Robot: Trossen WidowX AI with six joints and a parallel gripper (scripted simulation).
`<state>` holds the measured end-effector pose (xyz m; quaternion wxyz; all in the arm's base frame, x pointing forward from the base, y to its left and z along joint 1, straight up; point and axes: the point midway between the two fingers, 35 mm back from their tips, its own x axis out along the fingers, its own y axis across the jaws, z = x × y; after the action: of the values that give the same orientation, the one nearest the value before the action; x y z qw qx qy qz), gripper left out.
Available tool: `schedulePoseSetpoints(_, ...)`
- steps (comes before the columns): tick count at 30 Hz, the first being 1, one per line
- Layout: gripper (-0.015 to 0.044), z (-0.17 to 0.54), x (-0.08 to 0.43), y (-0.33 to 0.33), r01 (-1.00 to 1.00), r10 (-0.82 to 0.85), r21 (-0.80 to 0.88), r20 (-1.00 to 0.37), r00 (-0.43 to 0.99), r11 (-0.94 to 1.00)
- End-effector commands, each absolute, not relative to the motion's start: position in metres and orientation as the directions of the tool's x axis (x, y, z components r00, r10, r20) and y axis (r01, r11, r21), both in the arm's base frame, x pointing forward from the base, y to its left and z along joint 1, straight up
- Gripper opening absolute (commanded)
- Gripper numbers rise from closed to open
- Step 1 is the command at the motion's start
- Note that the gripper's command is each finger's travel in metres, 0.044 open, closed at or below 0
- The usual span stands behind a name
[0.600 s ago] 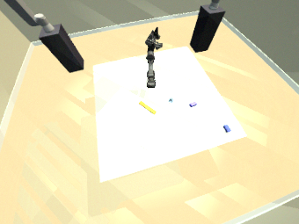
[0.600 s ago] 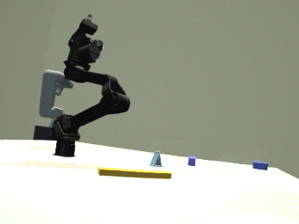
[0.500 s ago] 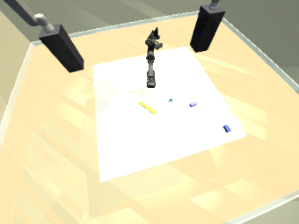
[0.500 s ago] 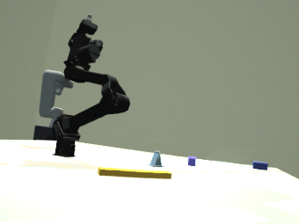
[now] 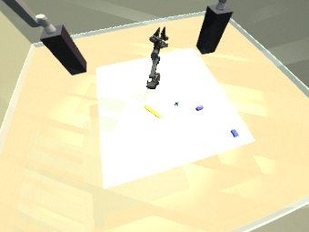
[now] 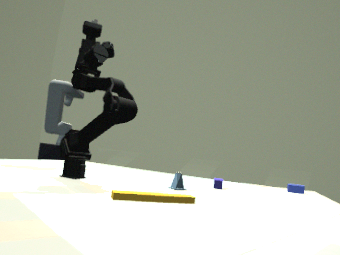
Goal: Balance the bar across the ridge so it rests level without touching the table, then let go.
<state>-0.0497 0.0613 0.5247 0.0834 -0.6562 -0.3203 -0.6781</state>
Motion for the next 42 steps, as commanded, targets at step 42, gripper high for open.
schedulePoseSetpoints(42,0.0315,0.498,-0.081,0.23,-0.589,0.76,0.554,0.628,-0.167,-0.588)
